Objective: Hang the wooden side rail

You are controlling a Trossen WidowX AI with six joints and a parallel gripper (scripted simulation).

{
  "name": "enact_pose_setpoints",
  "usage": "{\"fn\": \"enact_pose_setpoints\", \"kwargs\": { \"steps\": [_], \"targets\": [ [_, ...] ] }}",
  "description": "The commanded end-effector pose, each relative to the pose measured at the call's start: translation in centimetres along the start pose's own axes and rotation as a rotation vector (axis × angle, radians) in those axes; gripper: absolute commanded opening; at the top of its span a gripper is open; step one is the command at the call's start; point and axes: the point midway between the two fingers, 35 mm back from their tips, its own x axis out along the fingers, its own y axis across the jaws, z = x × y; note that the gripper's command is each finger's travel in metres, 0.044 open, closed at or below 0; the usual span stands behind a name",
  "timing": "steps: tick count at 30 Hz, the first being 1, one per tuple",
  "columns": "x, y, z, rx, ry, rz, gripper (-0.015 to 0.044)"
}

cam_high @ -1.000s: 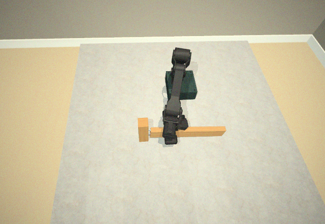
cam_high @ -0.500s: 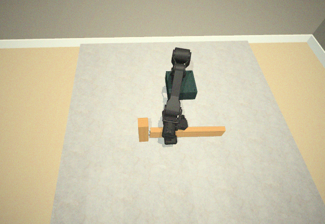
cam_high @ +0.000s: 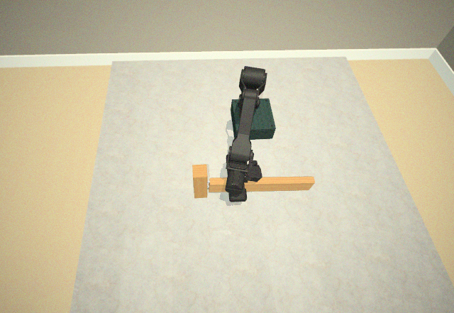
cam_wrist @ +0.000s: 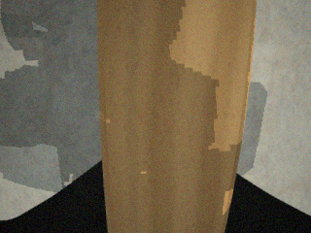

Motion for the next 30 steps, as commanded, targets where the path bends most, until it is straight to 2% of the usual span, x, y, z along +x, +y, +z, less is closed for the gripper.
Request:
{"fn": "enact_pose_setpoints", "kwargs": {
  "steps": [1, 30],
  "targets": [
    [-0.20, -0.08, -0.21, -0.004, 0.006, -0.004, 0.0000],
    [-0.31, -0.36, -0.54, -0.004, 0.006, -0.005, 0.0000]
  ]
}}
